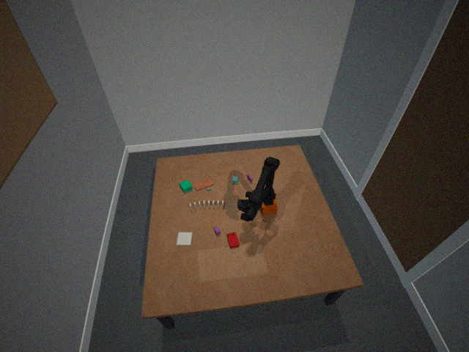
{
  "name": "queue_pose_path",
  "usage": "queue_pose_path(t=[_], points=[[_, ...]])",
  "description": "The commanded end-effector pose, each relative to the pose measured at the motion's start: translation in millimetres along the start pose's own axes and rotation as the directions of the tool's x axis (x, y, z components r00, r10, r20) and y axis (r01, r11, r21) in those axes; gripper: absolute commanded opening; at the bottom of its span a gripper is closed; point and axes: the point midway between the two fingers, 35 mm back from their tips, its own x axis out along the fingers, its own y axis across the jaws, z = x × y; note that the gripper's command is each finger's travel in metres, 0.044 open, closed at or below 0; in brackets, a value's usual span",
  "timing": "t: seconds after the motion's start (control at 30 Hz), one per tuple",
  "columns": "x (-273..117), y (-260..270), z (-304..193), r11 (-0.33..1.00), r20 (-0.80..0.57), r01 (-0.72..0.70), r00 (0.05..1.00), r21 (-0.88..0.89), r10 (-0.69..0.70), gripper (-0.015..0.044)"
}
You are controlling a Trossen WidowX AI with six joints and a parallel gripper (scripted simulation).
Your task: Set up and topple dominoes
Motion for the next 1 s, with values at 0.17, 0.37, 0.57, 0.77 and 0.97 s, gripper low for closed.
queue_pose_path(t=[0.17,0.37,0.57,0.77,0.97], points=[[4,-2,-4,0.999,0.257,0.010,0.966,0.050,-0.022,0.0025],[0,-1,-5,0.996,0.414,-0.045,0.910,0.079,0.008,0.0025],[-6,1,-5,0.987,0.557,-0.134,0.828,0.090,0.062,0.0025],[-15,2,-7,0.966,0.680,-0.249,0.721,0.075,0.133,0.0025],[-28,4,-8,0.924,0.784,-0.382,0.581,0.025,0.219,0.0025]])
